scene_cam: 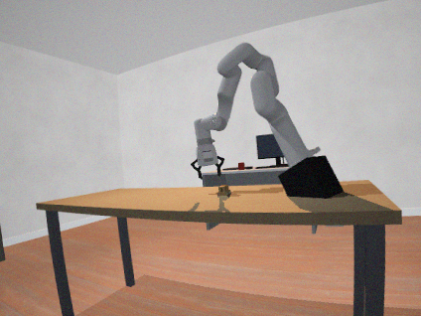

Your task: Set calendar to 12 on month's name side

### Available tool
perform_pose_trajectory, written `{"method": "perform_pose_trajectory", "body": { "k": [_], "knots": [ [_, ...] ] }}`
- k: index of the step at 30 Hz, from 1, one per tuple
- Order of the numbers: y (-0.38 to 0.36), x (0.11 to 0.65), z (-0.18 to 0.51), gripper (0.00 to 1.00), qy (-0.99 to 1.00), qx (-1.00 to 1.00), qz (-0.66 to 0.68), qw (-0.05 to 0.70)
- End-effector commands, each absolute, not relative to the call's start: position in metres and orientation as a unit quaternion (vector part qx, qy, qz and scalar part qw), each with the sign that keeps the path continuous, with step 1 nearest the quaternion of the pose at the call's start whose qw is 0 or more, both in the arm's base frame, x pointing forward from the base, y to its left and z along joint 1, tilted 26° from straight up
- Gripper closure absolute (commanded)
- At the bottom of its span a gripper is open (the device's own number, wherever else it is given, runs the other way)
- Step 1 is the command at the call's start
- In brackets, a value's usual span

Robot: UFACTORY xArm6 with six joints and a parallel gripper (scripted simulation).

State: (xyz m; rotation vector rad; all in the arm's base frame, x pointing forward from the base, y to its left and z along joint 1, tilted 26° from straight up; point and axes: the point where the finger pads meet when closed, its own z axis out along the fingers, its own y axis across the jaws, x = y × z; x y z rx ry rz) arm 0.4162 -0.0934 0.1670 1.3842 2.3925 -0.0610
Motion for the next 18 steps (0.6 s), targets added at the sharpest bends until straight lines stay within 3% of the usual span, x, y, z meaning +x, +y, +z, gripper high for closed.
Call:
{"method": "perform_pose_trajectory", "body": {
  "k": [1,18],
  "knots": [
    [-0.0927,0.4174,0.1698,0.00,0.873,0.453,-0.025,0.180],
    [-0.0867,0.4185,0.1782,0.00,0.962,0.221,-0.066,0.148]
  ]
}}
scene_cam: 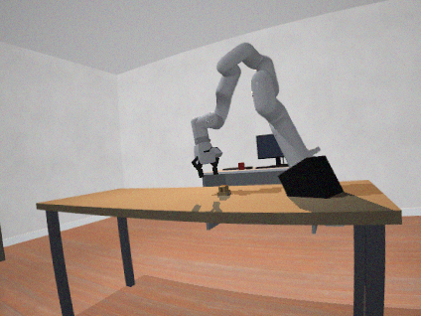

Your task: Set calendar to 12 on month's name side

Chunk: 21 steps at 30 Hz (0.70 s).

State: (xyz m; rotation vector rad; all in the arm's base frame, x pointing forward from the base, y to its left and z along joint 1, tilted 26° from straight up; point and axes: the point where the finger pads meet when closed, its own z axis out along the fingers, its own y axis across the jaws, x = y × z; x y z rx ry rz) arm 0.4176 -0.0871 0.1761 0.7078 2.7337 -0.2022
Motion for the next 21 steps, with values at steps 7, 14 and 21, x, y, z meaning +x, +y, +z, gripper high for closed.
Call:
{"method": "perform_pose_trajectory", "body": {
  "k": [7,14,21],
  "knots": [
    [-0.083,0.419,0.183,0.00,0.985,0.084,-0.083,0.127],
    [-0.079,0.419,0.187,0.00,0.990,-0.023,-0.092,0.109],
    [-0.076,0.419,0.190,0.00,0.986,-0.099,-0.096,0.097]
  ]
}}
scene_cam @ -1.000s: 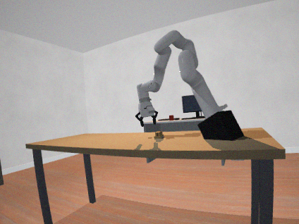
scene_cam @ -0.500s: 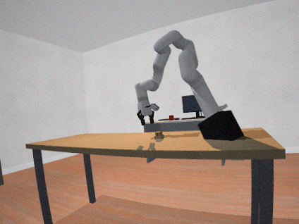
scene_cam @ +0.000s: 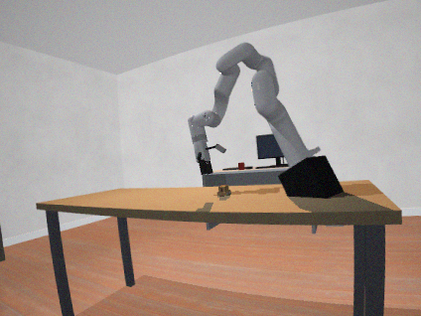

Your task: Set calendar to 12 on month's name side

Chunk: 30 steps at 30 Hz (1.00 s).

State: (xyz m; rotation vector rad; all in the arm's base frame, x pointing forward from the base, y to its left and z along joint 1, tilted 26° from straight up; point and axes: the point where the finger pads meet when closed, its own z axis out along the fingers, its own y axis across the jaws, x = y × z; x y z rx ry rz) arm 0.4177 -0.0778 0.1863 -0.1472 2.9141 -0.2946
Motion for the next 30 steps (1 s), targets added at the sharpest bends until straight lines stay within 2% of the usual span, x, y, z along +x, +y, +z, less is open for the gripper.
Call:
{"method": "perform_pose_trajectory", "body": {
  "k": [1,30],
  "knots": [
    [-0.075,0.419,0.191,0.00,0.982,-0.135,-0.098,0.091],
    [-0.057,0.416,0.207,0.00,0.840,-0.534,-0.092,0.027]
  ]
}}
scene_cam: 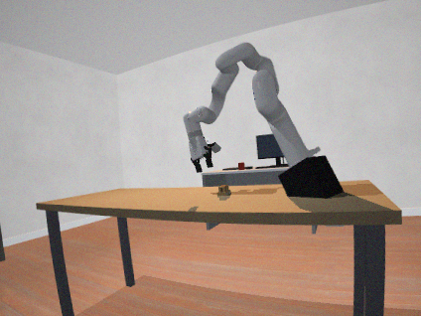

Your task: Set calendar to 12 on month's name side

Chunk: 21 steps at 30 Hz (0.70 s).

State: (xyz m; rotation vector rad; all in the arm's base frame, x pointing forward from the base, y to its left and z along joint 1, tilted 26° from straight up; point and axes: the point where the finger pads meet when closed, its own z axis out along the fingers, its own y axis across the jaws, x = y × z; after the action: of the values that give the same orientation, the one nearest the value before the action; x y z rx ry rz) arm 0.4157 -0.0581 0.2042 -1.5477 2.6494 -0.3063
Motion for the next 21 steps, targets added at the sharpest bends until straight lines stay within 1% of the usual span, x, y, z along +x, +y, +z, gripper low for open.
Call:
{"method": "perform_pose_trajectory", "body": {
  "k": [1,9,17,21],
  "knots": [
    [-0.056,0.416,0.208,0.00,0.832,-0.546,-0.091,0.026],
    [-0.048,0.415,0.214,0.00,0.738,-0.669,-0.080,0.009],
    [-0.043,0.414,0.218,0.00,0.672,-0.737,-0.072,0.001],
    [-0.039,0.412,0.221,0.00,0.609,-0.791,-0.064,-0.005]
  ]
}}
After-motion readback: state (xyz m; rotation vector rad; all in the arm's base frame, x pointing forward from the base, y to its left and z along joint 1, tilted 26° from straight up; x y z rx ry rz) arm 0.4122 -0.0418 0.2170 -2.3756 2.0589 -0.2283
